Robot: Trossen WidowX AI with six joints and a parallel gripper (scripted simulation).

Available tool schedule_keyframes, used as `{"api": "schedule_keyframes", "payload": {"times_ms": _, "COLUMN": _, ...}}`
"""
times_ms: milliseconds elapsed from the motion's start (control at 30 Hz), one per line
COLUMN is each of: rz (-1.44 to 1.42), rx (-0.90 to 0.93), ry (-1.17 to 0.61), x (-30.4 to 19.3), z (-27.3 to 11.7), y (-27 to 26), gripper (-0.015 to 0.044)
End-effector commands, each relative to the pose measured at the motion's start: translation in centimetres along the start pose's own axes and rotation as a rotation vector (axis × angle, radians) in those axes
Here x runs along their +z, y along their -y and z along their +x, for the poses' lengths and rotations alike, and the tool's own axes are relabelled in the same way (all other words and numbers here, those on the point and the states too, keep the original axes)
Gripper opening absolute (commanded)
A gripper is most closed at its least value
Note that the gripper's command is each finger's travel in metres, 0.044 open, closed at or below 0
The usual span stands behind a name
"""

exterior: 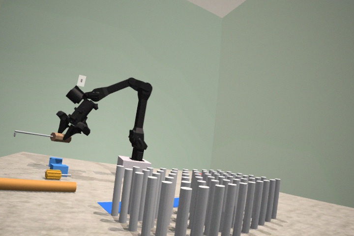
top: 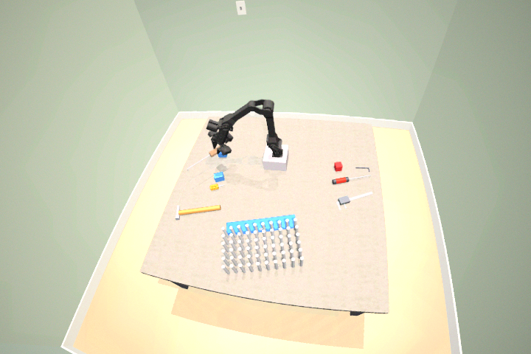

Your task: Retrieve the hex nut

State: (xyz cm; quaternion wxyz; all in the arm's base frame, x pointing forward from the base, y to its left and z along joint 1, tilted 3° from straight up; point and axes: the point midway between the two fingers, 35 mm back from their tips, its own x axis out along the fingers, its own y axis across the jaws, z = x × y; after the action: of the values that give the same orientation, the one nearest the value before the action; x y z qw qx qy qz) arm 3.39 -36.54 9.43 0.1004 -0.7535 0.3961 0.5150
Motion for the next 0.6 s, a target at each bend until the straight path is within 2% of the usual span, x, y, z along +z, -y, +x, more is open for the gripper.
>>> {"api": "schedule_keyframes", "payload": {"times_ms": 0, "rz": 0.004, "rx": -0.004, "ry": 0.004, "x": 0.3, "z": 0.5, "y": 0.3, "gripper": 0.0000}}
{"api": "schedule_keyframes", "payload": {"times_ms": 567, "rz": 0.004, "rx": -0.004, "ry": 0.004, "x": 1.0, "z": 2.3, "y": 0.7, "gripper": 0.0000}}
